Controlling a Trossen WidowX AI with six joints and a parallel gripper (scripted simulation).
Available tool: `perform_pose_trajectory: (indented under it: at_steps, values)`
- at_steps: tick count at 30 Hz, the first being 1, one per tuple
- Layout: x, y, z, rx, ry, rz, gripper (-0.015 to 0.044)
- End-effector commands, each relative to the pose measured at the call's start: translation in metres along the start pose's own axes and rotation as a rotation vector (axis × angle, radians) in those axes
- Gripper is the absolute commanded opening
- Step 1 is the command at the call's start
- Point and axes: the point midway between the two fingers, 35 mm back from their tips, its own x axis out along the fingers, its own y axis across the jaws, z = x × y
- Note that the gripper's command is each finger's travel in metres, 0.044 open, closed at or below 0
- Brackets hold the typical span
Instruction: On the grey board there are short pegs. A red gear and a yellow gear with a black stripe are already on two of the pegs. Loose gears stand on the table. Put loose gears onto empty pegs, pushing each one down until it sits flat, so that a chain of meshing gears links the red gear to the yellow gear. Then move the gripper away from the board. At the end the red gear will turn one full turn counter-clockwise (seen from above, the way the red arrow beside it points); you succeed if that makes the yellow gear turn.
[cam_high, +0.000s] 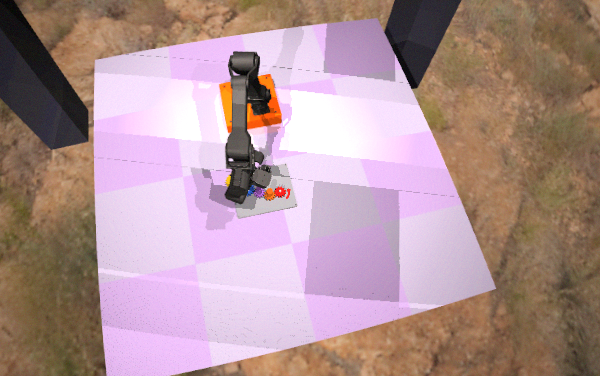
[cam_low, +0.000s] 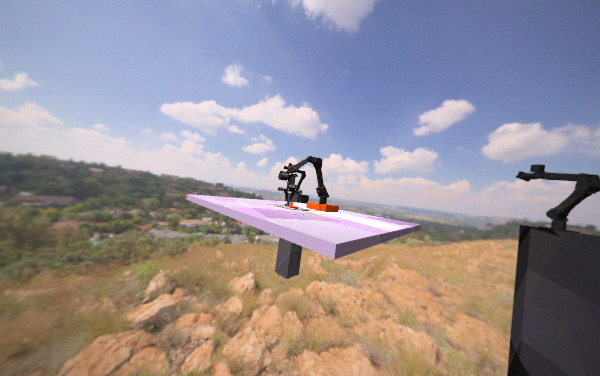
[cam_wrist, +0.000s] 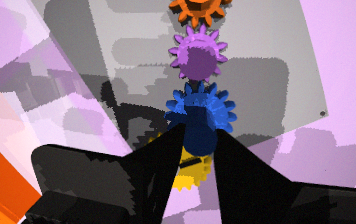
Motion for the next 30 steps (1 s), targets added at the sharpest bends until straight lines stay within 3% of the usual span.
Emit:
perform_pose_trajectory:
  at_steps: [1, 19, 30]
  values:
    - [0.0014, 0.0001, -0.0002, -0.012, 0.002, 0.001, 0.0]
    - [0.0038, 0.0007, -0.0006, -0.358, 0.002, 0.002, 0.0]
    - [0.006, 0.0005, 0.0006, -0.252, 0.002, 0.002, 0.0]
